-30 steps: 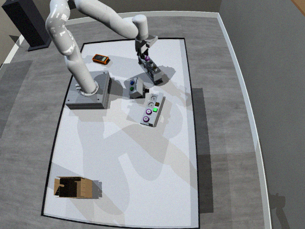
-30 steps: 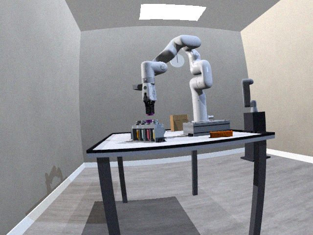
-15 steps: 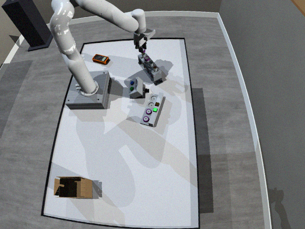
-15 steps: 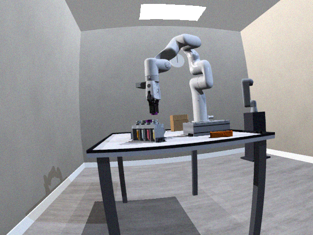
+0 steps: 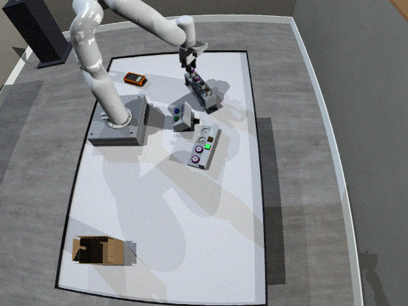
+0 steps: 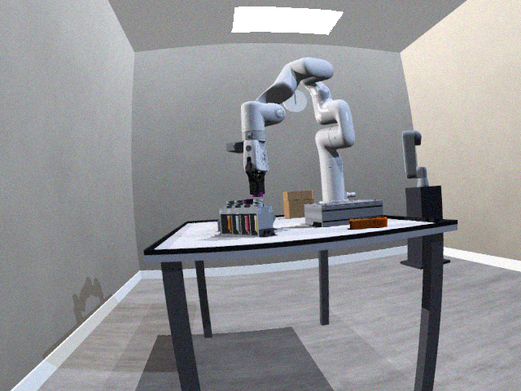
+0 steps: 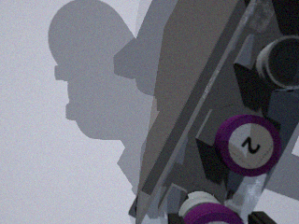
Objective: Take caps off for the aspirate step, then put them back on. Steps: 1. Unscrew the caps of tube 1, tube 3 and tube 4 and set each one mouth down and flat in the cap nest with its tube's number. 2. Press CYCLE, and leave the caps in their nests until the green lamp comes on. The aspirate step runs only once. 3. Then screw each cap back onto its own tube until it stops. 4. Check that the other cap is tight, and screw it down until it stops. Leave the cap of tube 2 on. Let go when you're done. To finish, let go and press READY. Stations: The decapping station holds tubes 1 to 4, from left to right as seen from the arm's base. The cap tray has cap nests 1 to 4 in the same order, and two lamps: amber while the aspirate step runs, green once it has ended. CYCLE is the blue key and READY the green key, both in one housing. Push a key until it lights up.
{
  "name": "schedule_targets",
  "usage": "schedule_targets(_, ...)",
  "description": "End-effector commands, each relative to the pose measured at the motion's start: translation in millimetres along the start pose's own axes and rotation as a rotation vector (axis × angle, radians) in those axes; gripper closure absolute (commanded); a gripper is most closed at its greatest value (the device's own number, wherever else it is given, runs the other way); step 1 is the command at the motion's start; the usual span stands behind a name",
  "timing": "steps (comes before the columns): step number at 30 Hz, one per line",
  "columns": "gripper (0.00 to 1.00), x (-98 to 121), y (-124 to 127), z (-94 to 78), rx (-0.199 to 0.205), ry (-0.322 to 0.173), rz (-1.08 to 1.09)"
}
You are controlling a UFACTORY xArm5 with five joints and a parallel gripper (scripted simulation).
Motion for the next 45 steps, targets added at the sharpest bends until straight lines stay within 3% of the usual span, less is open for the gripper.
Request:
schedule_targets(1,1.0,-1,-1,-5.3,-0.006,0.001,0.0)
schedule_targets(45,1.0,-1,-1,-15.3,-0.006,0.001,0.0)
Point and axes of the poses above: the point where the finger pads meet when closed, its own z axis back along the fingers, its own y axis across the jaws, x = y × z, the point moved 8 cm from there along z, back along the fingers, and after that the axes turned 8 degrees about z, right-handed, at the moved point
